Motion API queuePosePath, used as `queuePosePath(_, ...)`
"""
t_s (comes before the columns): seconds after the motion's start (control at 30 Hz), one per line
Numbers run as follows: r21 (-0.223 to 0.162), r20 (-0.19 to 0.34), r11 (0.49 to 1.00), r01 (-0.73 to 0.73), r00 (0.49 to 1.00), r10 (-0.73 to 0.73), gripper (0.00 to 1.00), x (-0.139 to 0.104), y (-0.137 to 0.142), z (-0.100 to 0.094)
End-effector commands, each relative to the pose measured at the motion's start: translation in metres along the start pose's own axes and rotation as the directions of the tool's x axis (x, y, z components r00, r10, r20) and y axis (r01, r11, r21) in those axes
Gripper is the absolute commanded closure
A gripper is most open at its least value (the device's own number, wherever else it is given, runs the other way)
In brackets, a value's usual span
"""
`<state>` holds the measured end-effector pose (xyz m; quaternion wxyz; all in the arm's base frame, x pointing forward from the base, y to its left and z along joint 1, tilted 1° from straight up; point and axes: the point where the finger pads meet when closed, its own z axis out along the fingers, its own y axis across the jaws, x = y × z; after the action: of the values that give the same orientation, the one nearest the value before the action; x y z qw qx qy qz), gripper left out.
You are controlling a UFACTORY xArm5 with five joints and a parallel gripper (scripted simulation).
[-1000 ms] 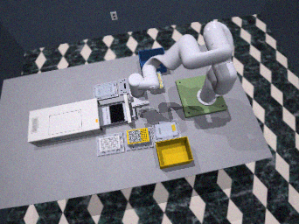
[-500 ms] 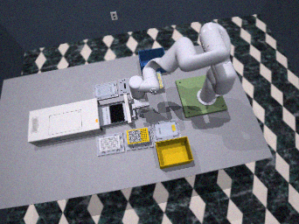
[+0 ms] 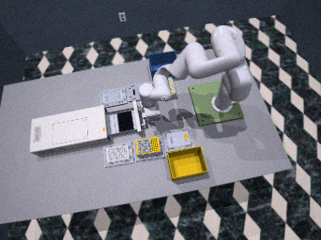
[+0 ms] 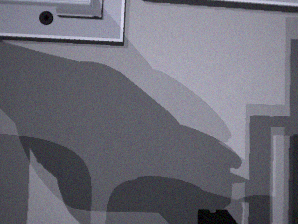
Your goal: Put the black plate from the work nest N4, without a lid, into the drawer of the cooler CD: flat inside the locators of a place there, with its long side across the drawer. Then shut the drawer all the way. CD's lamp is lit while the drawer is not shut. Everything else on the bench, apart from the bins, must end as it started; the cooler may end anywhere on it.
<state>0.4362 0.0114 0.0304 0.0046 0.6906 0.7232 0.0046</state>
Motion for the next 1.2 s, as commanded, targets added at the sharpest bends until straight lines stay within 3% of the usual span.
queuePosePath(0.0,-0.004,0.011,1.0,0.0,1.0,0.0,1.0,0.0,0.002,-0.001)
queuePosePath(1.17,-0.004,0.011,1.0,0.0,1.0,0.0,1.0,0.0,0.046,-0.001)
